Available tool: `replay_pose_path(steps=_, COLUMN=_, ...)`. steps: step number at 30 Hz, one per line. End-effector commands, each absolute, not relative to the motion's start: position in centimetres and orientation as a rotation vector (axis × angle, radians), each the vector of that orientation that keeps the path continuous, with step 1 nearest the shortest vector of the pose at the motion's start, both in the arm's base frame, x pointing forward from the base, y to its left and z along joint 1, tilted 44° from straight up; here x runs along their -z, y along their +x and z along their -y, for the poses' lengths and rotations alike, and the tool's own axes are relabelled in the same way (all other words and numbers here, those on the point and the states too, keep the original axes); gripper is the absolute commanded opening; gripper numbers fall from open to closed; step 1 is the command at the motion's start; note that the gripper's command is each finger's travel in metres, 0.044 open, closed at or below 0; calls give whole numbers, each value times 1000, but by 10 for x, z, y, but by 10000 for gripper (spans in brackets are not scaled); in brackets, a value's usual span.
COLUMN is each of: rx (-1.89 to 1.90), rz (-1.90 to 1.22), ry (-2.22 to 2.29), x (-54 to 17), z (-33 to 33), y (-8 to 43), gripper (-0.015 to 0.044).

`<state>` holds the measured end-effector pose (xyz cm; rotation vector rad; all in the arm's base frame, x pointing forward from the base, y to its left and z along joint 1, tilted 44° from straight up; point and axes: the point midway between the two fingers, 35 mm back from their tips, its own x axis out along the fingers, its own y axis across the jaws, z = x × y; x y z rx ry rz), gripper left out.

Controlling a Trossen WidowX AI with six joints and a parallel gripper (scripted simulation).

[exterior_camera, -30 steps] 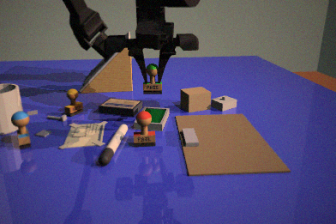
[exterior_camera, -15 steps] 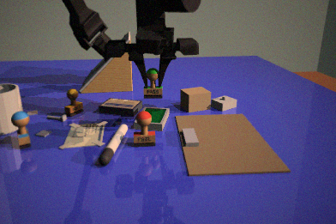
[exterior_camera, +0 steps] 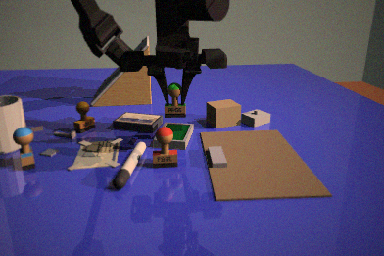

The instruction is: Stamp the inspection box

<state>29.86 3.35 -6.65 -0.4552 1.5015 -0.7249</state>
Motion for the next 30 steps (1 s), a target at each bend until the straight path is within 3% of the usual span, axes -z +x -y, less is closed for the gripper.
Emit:
replay_pose_path(steps=1, rx=726, rz=-1504, ry=-461, x=69, z=-30, y=297, gripper=0)
replay_pose_path(steps=30, rx=726, rz=-1503, ry=-460, x=82, z=-16, y=295, gripper=0)
